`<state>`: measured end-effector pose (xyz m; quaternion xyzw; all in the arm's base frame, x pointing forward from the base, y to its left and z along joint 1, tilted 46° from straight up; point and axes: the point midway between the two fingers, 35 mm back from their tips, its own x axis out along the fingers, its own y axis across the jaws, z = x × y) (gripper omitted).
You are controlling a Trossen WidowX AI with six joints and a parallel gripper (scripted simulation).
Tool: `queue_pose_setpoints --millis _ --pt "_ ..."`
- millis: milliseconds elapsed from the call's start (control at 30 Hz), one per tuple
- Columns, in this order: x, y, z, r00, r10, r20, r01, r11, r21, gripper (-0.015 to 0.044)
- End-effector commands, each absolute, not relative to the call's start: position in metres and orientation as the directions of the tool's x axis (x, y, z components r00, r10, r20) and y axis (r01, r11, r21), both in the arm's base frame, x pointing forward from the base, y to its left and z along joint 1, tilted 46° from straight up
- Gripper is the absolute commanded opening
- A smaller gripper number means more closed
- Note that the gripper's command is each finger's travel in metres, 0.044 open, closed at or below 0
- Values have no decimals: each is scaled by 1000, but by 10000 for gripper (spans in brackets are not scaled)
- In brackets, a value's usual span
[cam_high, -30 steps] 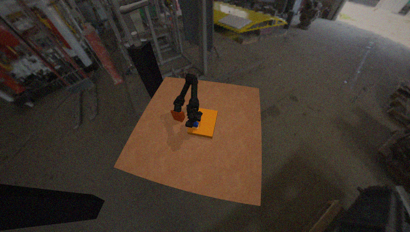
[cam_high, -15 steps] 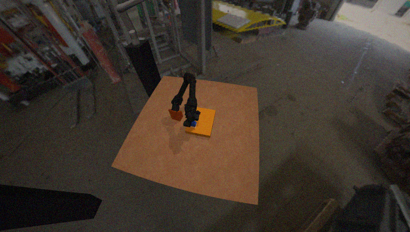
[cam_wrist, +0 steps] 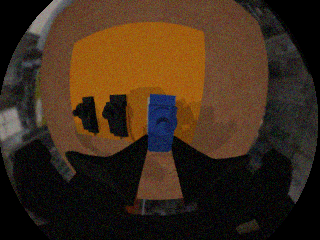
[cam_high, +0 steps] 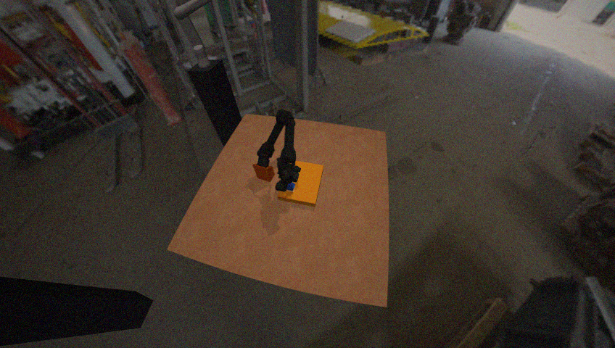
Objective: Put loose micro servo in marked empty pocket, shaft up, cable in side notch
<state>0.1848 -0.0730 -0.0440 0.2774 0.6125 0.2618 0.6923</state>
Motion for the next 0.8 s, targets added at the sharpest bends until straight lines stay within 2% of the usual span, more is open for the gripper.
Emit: queue_pose_setpoints --millis 0,767 --pt "185 -70 -47 115 703 -701 -16 707 707 0" --pt "188 -57 -59 116 704 -701 -17 707 707 0"
